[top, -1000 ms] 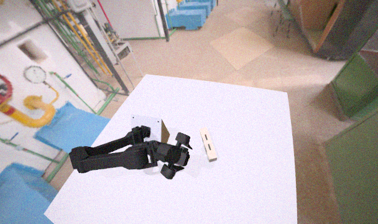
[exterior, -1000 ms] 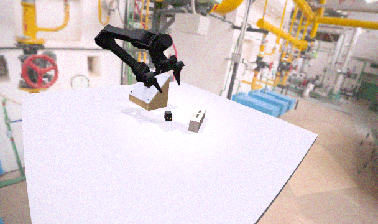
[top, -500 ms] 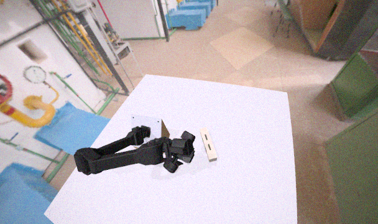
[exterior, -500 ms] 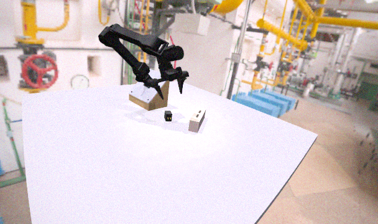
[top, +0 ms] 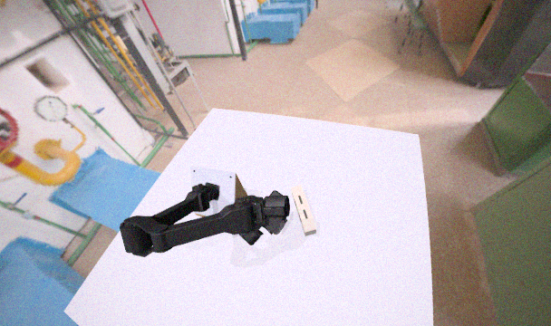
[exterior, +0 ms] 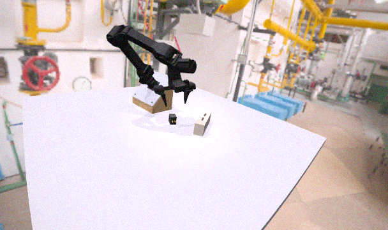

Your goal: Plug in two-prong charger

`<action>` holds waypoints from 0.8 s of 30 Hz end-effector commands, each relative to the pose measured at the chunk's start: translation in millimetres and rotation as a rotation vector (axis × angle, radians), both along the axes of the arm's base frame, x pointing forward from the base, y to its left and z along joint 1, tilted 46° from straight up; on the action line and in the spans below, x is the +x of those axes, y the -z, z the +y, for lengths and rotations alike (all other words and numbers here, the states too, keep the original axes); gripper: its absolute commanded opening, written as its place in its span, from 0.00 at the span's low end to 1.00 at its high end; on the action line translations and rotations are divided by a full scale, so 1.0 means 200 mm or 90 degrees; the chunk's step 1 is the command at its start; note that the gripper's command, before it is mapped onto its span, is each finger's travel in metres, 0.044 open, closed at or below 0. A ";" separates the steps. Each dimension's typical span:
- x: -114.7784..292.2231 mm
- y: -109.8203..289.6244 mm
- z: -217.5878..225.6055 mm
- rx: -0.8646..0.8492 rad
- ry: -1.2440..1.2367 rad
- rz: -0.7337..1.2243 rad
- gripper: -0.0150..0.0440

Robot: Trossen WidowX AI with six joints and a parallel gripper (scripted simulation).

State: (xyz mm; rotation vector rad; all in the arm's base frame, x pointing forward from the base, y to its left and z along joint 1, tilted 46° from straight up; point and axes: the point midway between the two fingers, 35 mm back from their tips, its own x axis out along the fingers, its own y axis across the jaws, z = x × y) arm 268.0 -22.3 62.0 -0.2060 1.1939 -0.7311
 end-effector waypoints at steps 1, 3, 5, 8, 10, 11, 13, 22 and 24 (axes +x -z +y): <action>-0.02 0.05 -0.02 -0.014 0.028 0.015 1.00; -0.03 0.07 -0.03 -0.021 0.043 0.021 1.00; -0.04 0.09 -0.04 -0.028 0.058 0.027 1.00; -0.06 0.13 -0.06 -0.039 0.081 0.035 1.00; -0.07 0.15 -0.07 -0.047 0.096 0.040 1.00; -0.08 0.15 -0.07 -0.050 0.102 0.042 1.00; -0.08 0.16 -0.07 -0.053 0.106 0.044 1.00; -0.09 0.21 -0.11 -0.054 0.106 0.044 1.00; -0.09 0.22 -0.12 -0.054 0.106 0.044 1.00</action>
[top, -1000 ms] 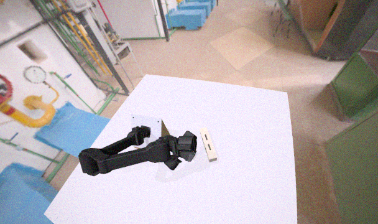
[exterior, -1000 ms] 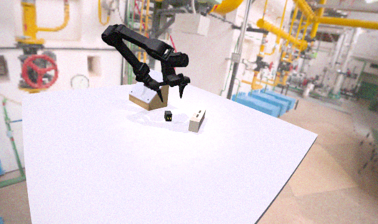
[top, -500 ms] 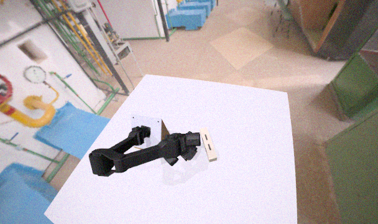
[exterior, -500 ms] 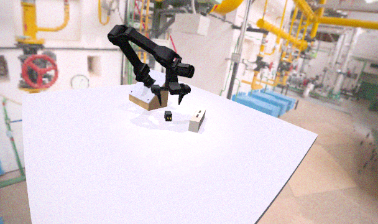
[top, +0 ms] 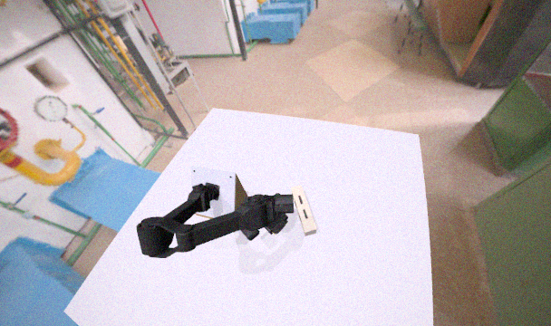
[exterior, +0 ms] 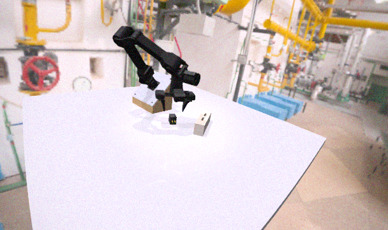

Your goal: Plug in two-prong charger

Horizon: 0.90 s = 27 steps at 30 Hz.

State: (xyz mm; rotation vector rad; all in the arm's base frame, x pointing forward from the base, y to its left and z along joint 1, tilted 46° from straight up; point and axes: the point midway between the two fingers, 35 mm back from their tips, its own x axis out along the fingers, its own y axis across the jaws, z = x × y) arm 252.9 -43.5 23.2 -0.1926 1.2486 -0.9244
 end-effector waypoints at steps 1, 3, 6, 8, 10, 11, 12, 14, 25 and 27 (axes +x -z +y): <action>-0.01 0.02 -0.02 -0.004 -0.001 0.008 1.00; -0.01 0.03 -0.02 -0.004 -0.001 0.008 1.00; -0.01 0.04 -0.04 -0.004 -0.001 0.008 1.00; 0.00 0.05 -0.05 -0.004 -0.001 0.008 1.00; 0.00 0.07 -0.06 -0.003 -0.001 0.008 1.00; 0.00 0.07 -0.07 -0.003 -0.001 0.008 1.00; 0.00 0.08 -0.07 -0.003 -0.001 0.008 1.00; 0.00 0.09 -0.08 -0.003 -0.001 0.008 1.00; 0.01 0.15 -0.15 -0.004 -0.001 0.008 1.00; 0.01 0.16 -0.16 -0.005 -0.001 0.008 1.00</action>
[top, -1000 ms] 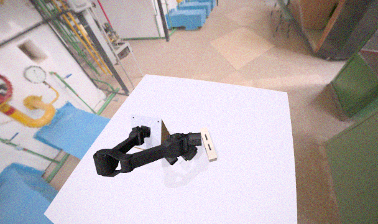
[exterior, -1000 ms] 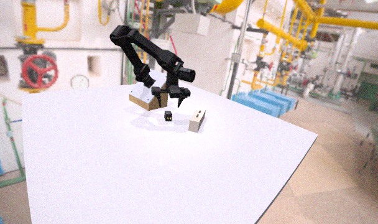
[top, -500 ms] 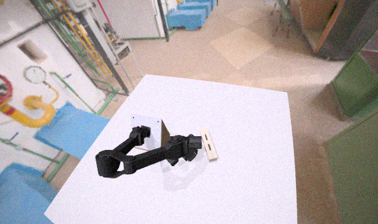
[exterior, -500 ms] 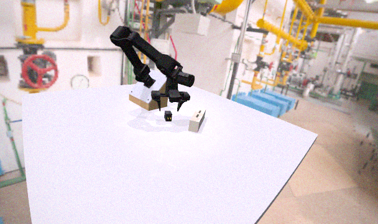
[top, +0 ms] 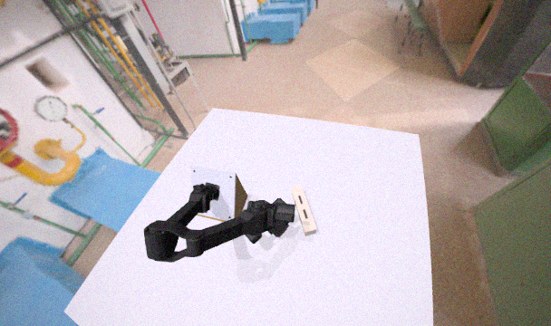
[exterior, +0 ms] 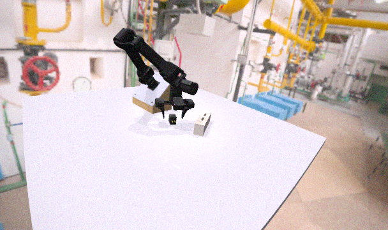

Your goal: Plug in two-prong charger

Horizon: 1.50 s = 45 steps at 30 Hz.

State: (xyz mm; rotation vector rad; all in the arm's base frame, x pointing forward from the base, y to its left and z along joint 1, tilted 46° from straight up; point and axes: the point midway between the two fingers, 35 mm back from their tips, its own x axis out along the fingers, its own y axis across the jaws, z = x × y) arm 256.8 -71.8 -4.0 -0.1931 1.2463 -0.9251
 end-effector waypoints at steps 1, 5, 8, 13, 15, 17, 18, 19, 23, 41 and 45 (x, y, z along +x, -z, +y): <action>-0.01 0.03 -0.03 -0.004 -0.001 0.009 1.00; -0.01 0.05 -0.05 -0.005 -0.001 0.009 1.00; -0.01 0.05 -0.05 -0.005 -0.001 0.009 1.00; 0.00 0.04 -0.04 -0.002 0.001 0.001 0.78; 0.00 0.04 -0.04 -0.002 0.001 0.001 0.69; 0.00 0.04 -0.04 -0.002 0.001 0.001 0.60; 0.00 0.04 -0.04 -0.002 0.001 0.001 0.56; 0.00 0.04 -0.04 -0.002 0.001 0.001 0.51; 0.00 0.04 -0.04 -0.002 0.001 0.001 0.47; -0.03 -0.10 0.14 -0.001 0.000 0.008 0.25; -0.05 -0.12 0.17 -0.003 -0.002 0.010 0.25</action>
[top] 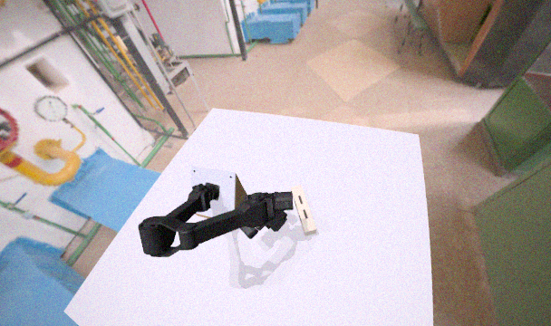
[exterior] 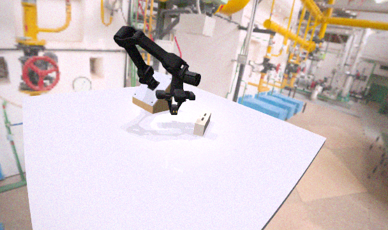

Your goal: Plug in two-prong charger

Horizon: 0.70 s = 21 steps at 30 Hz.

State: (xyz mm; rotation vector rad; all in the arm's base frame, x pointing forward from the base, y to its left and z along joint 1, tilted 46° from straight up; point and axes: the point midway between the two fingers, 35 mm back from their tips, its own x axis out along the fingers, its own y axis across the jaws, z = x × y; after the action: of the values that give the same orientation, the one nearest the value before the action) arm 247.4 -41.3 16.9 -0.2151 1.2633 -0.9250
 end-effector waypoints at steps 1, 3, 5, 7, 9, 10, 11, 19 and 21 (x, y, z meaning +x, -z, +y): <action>0.00 -0.02 0.02 0.003 0.000 -0.003 0.25; 0.00 -0.02 0.02 0.002 -0.007 0.004 0.25; 0.01 -0.01 0.01 0.001 -0.018 0.014 0.25; 0.01 -0.01 0.01 0.000 -0.030 0.026 0.25; 0.02 0.00 0.01 -0.002 -0.043 0.037 0.25; 0.02 0.00 0.01 -0.002 -0.049 0.043 0.25; 0.02 0.00 0.00 -0.003 -0.055 0.049 0.25; 0.04 0.02 -0.01 -0.008 -0.104 0.097 0.25; 0.05 0.02 -0.01 -0.009 -0.116 0.109 0.25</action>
State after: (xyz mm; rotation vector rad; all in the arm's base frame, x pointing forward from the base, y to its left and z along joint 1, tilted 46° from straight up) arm 255.4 -42.5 14.5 -0.3876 1.3529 -0.7889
